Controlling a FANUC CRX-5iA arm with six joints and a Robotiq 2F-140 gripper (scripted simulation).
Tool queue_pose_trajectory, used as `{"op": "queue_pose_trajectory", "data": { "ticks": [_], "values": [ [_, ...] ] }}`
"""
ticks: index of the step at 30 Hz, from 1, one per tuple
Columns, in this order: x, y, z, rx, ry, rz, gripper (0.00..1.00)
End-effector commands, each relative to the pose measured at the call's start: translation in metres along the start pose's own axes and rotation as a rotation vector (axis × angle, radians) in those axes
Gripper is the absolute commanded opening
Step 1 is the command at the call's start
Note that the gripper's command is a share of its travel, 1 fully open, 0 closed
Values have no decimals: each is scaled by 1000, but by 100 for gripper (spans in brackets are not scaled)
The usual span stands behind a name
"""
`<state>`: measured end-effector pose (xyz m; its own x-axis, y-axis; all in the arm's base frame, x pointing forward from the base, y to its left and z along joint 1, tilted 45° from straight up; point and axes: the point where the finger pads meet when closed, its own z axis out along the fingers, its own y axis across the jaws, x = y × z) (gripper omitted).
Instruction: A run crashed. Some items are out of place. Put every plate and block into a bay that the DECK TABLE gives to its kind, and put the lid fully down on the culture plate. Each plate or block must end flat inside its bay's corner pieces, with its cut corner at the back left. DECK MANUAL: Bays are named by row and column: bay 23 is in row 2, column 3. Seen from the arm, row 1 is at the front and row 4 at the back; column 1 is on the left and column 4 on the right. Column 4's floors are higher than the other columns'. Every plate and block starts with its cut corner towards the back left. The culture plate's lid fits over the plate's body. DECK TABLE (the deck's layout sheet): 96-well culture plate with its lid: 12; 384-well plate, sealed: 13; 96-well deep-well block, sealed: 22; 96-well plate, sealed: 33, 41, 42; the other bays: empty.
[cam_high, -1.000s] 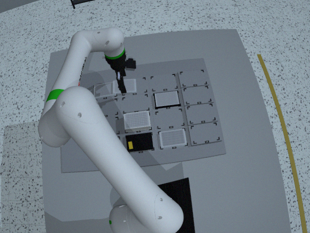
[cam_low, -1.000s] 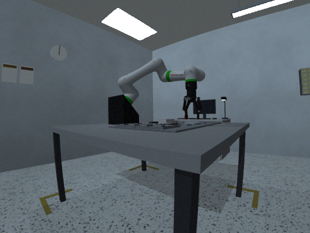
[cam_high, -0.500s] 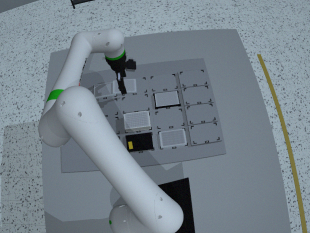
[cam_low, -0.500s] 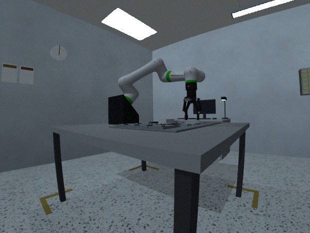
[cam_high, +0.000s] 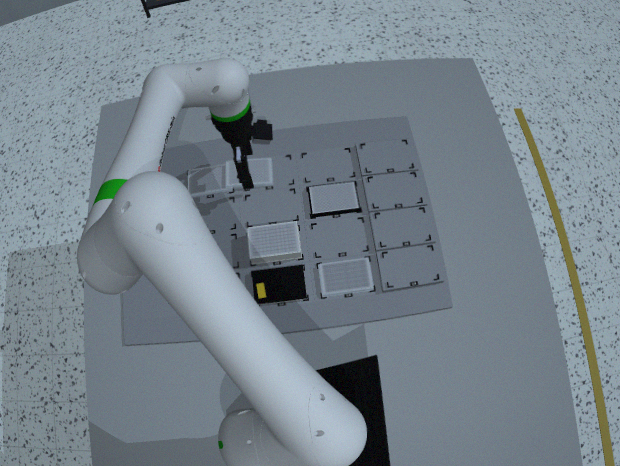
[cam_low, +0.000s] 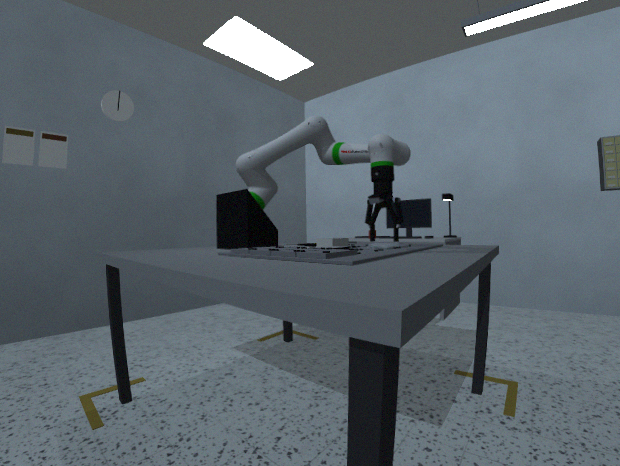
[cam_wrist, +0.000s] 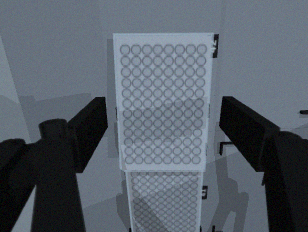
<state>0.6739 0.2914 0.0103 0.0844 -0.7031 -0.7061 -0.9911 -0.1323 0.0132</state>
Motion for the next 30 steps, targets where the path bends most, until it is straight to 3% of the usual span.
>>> {"op": "queue_pose_trajectory", "data": {
  "ticks": [1,11,30],
  "values": [
    [0,-1,3,2,1,0,70],
    [0,-1,13,2,1,0,70],
    [0,-1,13,2,1,0,66]
  ]
}}
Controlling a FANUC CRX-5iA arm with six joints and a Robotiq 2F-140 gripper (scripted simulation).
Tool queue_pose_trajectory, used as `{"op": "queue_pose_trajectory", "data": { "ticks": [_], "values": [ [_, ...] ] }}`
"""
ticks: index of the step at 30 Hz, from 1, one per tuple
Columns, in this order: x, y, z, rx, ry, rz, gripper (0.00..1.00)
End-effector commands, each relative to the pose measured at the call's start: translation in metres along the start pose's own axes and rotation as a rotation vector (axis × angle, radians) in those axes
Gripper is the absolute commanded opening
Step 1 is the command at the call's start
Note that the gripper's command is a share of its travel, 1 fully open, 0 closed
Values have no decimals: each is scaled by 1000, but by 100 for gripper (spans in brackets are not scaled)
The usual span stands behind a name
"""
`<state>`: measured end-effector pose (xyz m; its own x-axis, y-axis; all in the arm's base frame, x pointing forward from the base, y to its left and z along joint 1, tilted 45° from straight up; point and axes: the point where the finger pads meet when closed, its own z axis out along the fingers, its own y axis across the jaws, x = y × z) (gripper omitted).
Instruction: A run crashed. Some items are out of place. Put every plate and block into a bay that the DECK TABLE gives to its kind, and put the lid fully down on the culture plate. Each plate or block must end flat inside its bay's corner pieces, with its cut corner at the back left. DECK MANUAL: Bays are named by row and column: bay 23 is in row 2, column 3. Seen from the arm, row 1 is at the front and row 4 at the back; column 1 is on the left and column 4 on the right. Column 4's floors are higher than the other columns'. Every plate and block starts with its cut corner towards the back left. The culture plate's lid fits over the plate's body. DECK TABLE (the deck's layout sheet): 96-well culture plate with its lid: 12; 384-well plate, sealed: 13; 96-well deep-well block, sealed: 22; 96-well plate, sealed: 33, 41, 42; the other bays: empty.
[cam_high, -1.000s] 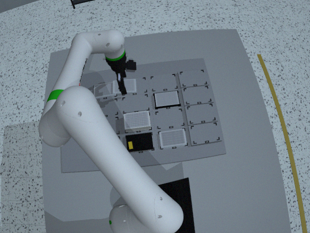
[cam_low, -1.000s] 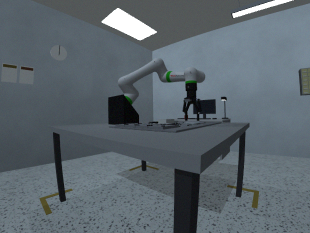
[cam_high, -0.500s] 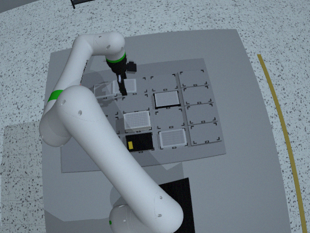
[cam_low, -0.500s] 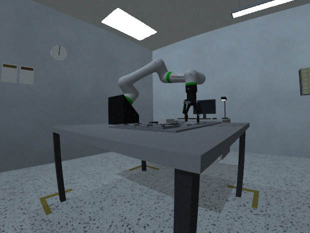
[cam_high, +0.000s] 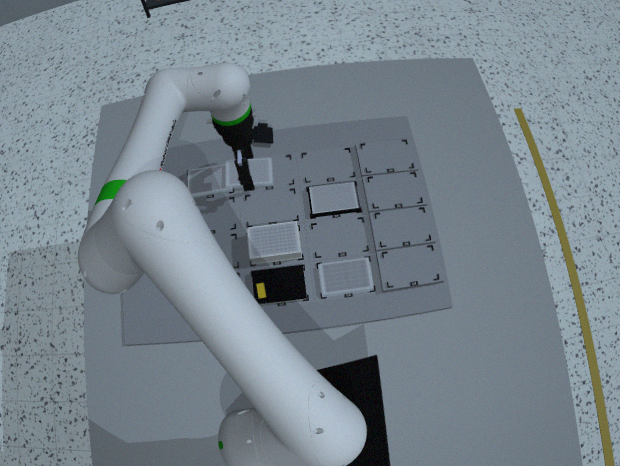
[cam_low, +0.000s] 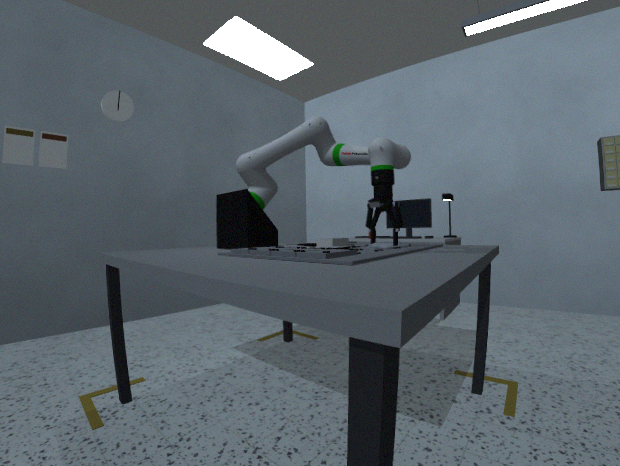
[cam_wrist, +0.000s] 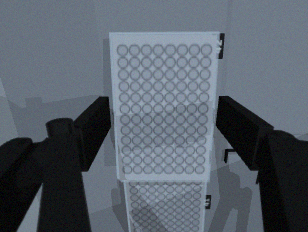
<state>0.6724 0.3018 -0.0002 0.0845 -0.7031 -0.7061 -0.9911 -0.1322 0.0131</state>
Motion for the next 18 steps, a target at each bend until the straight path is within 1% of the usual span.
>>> {"op": "queue_pose_trajectory", "data": {
  "ticks": [1,10,18],
  "values": [
    [0,-1,-2,2,1,0,66],
    [0,-1,-2,2,1,0,62],
    [0,-1,-2,2,1,0,62]
  ]
}}
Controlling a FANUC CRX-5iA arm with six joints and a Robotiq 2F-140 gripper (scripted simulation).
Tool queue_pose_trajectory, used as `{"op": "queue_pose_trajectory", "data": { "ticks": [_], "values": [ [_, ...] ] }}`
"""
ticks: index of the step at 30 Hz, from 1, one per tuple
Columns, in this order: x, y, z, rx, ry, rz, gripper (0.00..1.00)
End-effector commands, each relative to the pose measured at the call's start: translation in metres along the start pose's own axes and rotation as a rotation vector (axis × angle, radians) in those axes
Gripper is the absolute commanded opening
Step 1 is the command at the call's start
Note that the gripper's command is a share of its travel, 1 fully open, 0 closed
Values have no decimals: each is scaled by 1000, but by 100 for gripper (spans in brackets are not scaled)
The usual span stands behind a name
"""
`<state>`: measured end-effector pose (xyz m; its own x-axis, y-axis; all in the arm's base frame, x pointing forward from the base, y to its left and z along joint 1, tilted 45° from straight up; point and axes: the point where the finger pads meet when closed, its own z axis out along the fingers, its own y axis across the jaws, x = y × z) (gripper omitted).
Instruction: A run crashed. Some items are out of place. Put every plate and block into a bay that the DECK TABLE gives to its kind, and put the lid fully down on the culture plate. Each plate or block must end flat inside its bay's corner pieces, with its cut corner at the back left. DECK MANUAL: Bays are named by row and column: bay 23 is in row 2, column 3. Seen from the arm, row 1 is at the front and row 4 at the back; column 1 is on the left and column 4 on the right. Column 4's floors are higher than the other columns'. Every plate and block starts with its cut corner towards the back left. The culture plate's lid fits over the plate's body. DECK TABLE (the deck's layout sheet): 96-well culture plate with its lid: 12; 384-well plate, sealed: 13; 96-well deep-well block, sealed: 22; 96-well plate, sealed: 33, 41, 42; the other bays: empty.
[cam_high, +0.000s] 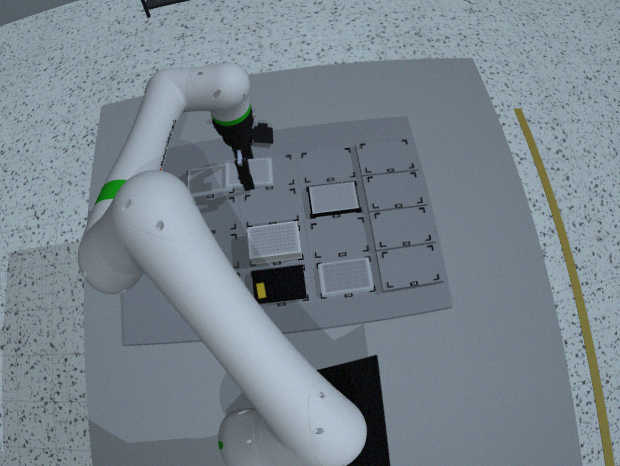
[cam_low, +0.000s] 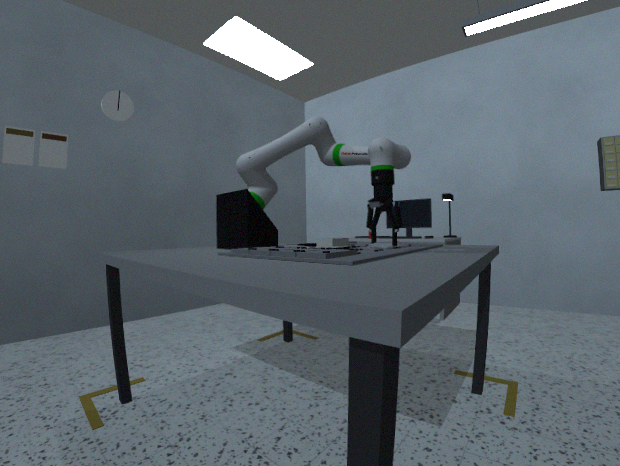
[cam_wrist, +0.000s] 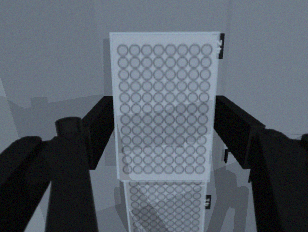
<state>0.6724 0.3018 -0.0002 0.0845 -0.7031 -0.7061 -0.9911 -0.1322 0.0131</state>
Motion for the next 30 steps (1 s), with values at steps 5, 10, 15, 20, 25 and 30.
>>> {"op": "queue_pose_trajectory", "data": {
  "ticks": [5,10,15,20,25,30],
  "values": [
    [0,-1,-1,2,1,0,61],
    [0,-1,-1,2,1,0,61],
    [0,-1,-1,2,1,0,61],
    [0,-1,-1,2,1,0,60],
    [0,-1,-2,2,1,0,60],
    [0,-1,-2,2,1,0,60]
  ]
}}
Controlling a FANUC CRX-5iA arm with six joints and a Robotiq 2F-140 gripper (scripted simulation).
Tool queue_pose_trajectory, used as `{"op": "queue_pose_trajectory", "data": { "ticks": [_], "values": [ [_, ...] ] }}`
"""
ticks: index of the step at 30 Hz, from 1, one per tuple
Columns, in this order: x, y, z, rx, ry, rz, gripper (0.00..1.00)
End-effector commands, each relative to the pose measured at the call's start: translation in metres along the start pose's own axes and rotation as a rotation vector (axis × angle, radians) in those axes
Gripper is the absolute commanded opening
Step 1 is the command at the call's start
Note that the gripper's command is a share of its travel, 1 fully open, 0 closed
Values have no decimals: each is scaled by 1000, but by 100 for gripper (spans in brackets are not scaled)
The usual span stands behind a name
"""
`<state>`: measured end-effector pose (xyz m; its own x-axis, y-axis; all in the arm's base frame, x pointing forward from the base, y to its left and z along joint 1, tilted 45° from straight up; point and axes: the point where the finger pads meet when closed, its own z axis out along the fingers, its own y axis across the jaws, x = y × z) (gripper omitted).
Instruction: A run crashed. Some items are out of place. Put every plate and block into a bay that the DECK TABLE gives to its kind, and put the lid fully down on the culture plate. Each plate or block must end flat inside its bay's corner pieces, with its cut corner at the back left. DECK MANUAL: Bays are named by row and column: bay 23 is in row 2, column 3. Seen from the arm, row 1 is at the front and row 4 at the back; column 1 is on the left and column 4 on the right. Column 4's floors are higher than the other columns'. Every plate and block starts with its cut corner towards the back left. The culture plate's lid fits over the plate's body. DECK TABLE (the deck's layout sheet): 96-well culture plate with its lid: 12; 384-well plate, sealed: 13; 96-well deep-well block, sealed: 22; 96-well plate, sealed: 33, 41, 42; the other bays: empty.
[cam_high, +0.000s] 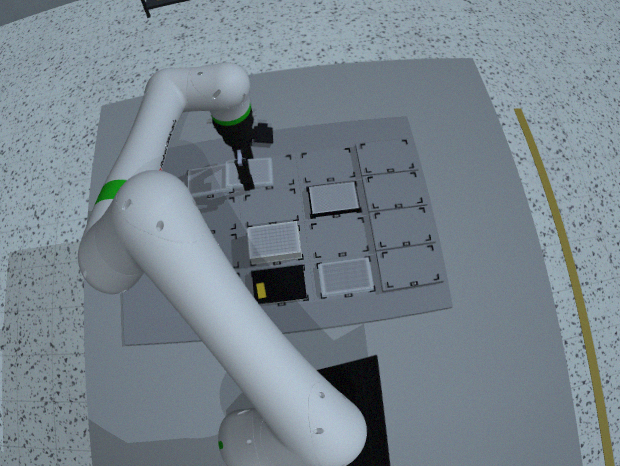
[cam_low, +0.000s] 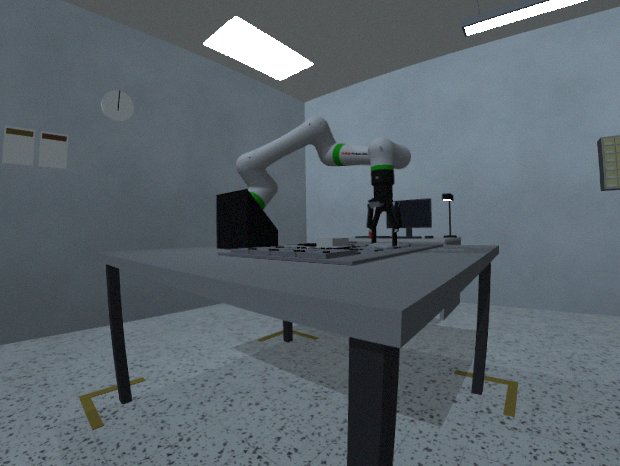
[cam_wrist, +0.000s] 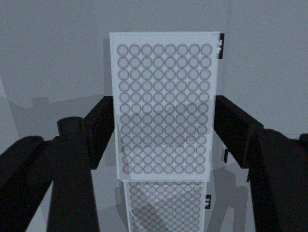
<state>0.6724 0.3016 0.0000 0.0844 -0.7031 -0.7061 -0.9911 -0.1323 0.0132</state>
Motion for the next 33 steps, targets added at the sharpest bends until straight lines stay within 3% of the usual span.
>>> {"op": "queue_pose_trajectory", "data": {
  "ticks": [1,33],
  "values": [
    [0,-1,-2,2,1,0,60],
    [0,-1,-2,2,1,0,58]
  ]
}}
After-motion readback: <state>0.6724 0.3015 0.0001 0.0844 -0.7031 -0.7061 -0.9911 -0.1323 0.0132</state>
